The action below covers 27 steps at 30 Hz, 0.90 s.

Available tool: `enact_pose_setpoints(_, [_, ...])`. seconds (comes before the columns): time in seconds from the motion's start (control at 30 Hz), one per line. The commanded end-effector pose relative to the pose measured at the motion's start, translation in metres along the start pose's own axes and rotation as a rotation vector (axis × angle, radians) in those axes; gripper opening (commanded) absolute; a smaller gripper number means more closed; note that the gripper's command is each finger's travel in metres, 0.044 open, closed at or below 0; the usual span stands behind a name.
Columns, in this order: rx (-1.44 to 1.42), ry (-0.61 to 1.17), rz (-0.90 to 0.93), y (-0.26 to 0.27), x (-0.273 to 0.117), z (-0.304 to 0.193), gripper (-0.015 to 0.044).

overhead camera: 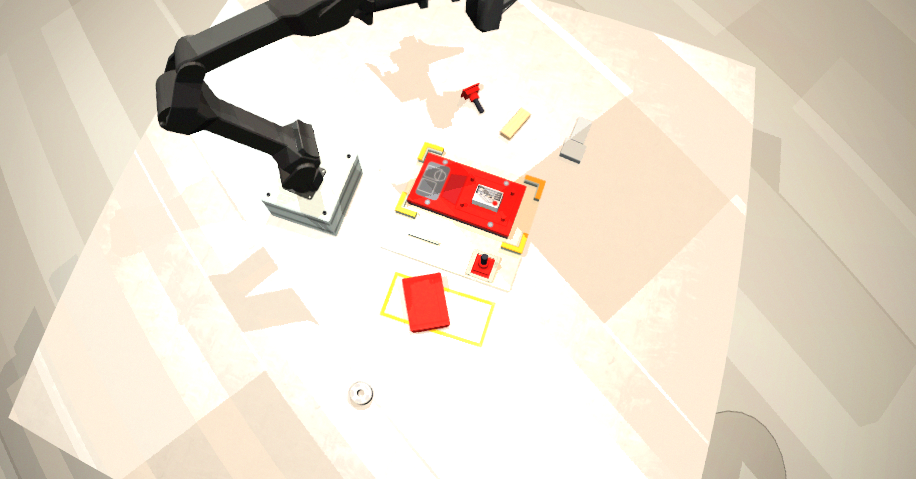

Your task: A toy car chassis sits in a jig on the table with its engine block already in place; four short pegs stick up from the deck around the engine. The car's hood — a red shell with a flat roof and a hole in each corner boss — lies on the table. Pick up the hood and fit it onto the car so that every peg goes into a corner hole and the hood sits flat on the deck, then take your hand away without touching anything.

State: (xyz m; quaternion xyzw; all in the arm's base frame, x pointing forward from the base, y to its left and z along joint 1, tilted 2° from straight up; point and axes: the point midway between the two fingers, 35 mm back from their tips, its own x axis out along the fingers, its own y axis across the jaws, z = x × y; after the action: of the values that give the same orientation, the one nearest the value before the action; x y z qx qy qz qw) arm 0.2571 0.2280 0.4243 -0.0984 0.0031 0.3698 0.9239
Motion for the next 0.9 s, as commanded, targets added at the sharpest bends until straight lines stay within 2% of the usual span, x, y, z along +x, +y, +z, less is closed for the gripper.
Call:
enact_pose_setpoints(0.0, [0.146, 0.206, -0.116, -0.04, 0.021, -0.063, 0.044])
enact_pose_setpoints(0.2, [0.366, 0.448, -0.297, -0.095, 0.024, -0.146, 0.044])
enact_pose_setpoints(0.4, [0.599, 0.659, -0.506, -0.145, 0.001, -0.229, 0.044])
enact_pose_setpoints(0.67, [0.96, 0.909, -0.82, -0.19, -0.065, -0.333, 0.044])
enact_pose_setpoints(0.87, [1.275, 1.077, -1.081, -0.197, -0.134, -0.401, 0.044])
